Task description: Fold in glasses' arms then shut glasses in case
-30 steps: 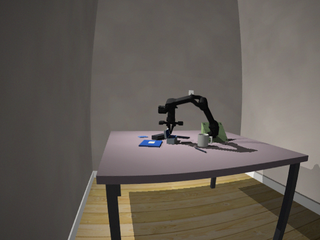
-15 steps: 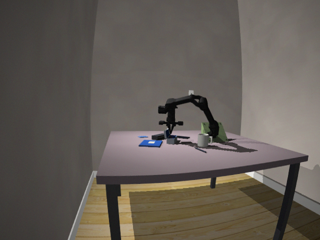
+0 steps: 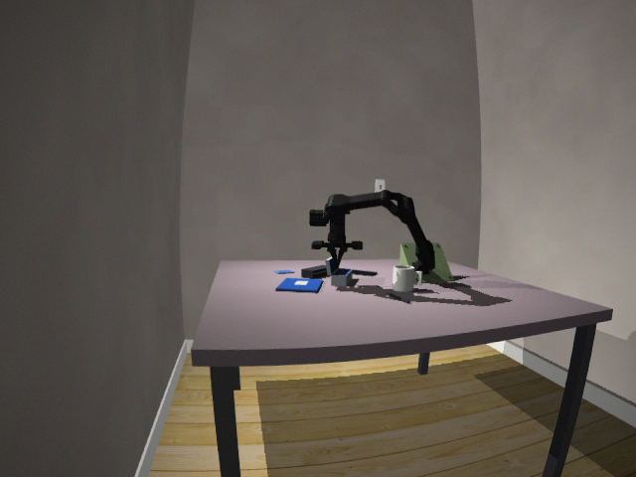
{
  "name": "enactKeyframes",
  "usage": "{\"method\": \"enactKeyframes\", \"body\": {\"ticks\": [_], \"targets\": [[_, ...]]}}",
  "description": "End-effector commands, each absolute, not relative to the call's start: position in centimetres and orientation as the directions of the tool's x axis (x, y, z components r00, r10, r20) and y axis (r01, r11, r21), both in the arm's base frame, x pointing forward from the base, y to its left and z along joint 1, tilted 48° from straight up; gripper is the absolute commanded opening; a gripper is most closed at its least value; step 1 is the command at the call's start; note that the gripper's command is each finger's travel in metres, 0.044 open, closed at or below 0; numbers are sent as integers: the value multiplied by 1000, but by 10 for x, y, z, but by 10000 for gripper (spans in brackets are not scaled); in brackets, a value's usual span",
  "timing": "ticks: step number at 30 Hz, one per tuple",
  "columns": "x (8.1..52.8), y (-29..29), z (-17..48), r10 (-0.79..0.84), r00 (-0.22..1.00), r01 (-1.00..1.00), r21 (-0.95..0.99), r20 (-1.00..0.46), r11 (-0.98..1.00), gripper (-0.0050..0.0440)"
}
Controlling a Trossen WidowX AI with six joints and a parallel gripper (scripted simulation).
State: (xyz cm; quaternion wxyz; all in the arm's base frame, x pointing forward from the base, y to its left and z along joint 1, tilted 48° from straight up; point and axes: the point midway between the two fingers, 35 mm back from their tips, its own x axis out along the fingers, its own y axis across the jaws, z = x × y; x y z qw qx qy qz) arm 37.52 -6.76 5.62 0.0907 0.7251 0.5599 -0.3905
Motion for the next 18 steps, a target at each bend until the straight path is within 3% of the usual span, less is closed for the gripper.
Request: {"method": "enactKeyframes", "body": {"ticks": [1,18], "targets": [[377,-93,77,732,88,881,-290,-675,-373,0],[375,-103,88,732,90,880,-290,-675,-376,0]]}}
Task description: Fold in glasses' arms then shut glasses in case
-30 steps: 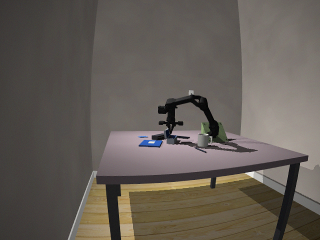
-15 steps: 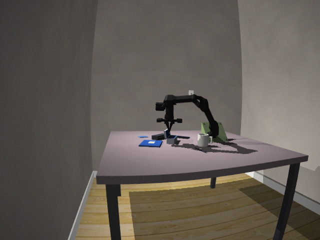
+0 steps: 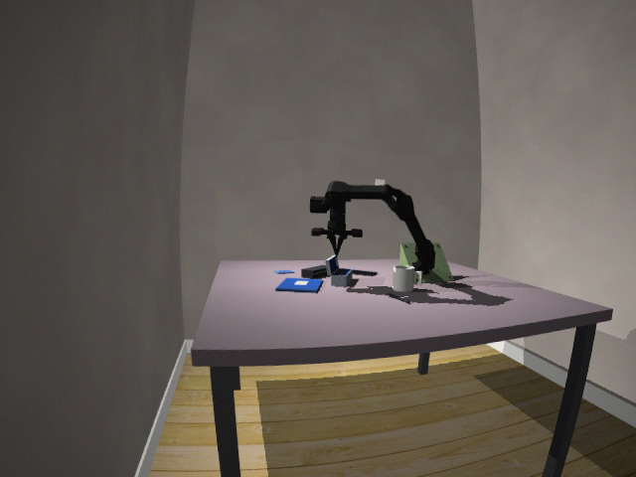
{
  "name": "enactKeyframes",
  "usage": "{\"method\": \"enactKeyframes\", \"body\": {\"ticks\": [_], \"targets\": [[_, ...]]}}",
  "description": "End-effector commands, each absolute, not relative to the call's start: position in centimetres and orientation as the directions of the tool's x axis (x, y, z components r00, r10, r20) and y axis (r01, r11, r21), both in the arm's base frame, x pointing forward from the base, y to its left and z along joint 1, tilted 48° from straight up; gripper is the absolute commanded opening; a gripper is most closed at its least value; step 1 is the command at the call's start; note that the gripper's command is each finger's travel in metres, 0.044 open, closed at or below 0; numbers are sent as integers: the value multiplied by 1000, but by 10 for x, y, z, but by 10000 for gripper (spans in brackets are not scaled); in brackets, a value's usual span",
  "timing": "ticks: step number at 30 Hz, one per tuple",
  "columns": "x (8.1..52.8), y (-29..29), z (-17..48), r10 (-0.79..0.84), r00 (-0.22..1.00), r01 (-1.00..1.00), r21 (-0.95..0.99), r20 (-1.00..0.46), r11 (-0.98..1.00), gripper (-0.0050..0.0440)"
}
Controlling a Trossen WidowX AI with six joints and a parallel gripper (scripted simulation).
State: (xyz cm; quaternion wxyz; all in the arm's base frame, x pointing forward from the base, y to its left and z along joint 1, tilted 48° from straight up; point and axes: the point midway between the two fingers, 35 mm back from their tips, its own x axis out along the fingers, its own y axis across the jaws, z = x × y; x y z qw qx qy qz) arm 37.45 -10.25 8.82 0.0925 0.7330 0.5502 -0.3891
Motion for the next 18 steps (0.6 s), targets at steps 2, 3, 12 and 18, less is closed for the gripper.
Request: {"method": "enactKeyframes", "body": {"ticks": [2,3,12,18], "targets": [[375,-103,88,732,90,880,-290,-675,-376,0],[375,-103,88,735,92,879,-292,-672,-377,0],[375,-103,88,735,92,879,-292,-672,-377,0],[375,-103,88,735,92,879,-292,-672,-377,0]]}}
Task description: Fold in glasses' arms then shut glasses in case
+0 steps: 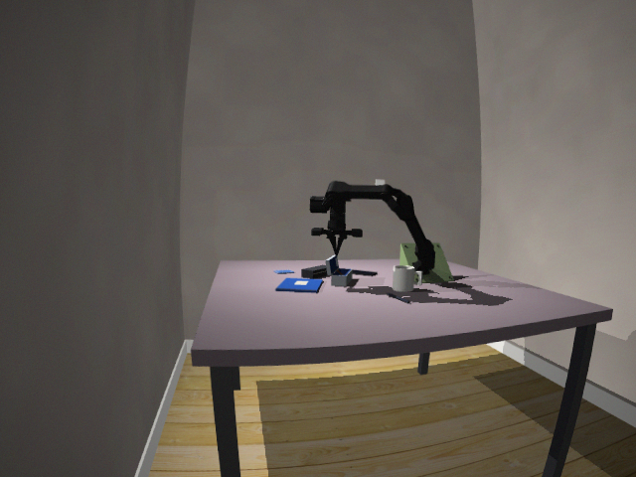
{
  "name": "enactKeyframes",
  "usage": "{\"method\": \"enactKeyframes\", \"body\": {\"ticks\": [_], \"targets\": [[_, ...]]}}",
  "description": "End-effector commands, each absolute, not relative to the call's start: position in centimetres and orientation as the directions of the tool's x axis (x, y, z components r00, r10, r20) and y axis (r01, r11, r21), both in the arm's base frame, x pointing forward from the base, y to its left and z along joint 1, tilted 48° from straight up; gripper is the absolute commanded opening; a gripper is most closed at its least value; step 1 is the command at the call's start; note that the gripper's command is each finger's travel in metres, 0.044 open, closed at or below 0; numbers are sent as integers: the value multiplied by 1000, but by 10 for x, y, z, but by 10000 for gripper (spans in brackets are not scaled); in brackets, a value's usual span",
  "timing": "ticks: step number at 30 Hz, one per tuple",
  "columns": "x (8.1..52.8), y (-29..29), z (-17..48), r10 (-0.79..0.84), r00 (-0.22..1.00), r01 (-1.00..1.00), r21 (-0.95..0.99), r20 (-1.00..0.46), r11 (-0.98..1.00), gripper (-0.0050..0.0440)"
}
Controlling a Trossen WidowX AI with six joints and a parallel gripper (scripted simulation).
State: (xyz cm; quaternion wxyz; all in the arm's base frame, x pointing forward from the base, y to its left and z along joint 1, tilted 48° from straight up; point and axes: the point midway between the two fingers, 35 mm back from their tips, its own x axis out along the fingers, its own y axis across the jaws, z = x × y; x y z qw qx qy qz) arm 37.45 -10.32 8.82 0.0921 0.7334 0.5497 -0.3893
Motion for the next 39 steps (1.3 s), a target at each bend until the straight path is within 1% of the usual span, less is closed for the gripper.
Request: {"method": "enactKeyframes", "body": {"ticks": [1,4,12,16,18,21,27,33,35,39], "targets": [[375,-103,88,735,92,879,-292,-672,-377,0],[374,-104,87,734,93,888,-277,-672,-366,0],[368,-109,79,733,92,976,-85,-674,-201,0],[365,-112,75,733,92,994,16,-674,-110,0],[365,-112,75,733,92,994,16,-674,-110,0],[363,-114,71,733,92,995,92,-674,-40,0],[358,-118,65,732,92,966,240,-675,100,0],[352,-122,58,732,92,895,377,-675,236,0],[352,-122,58,732,92,895,377,-675,236,0],[349,-124,54,732,91,827,461,-676,322,0]]}}
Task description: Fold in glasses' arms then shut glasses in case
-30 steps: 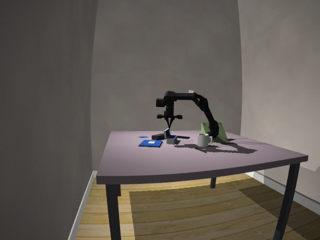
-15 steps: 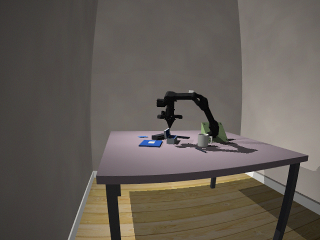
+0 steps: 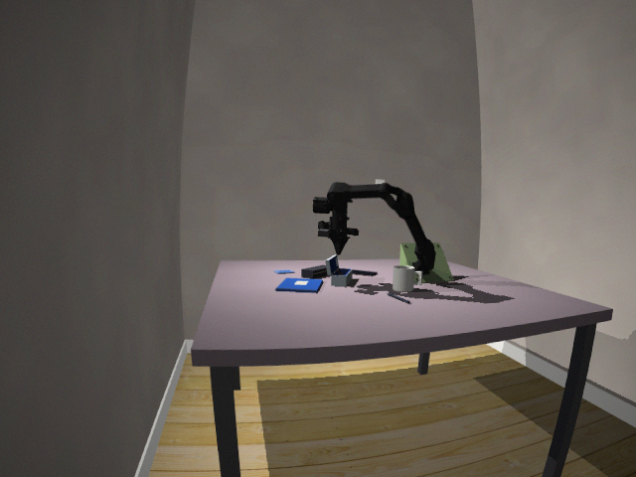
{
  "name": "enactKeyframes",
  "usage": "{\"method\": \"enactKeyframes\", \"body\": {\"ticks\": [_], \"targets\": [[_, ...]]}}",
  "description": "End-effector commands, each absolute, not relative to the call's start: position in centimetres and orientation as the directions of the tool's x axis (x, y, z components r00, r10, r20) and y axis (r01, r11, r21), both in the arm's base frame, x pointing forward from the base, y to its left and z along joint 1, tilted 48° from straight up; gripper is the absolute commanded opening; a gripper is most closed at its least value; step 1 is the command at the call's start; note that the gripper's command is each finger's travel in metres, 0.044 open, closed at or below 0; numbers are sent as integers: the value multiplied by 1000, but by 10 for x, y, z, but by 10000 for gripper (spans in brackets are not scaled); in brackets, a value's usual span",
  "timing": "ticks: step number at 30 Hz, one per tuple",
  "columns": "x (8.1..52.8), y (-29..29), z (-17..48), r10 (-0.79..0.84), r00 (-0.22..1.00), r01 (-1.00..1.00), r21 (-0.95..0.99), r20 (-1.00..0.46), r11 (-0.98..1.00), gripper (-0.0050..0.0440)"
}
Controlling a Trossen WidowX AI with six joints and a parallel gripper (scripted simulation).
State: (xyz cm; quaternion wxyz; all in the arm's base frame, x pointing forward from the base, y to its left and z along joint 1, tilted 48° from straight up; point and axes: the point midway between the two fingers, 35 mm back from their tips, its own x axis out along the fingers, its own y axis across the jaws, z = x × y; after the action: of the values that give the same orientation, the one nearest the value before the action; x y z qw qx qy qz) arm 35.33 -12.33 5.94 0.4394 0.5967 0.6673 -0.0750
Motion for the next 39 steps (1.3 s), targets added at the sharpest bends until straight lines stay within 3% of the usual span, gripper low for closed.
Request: {"method": "enactKeyframes", "body": {"ticks": [1,25,39], "targets": [[348,-125,53,732,91,808,480,-676,343,0],[328,-136,32,732,90,211,731,-675,649,0],[332,-99,-2,732,90,205,732,-675,650,0]]}}
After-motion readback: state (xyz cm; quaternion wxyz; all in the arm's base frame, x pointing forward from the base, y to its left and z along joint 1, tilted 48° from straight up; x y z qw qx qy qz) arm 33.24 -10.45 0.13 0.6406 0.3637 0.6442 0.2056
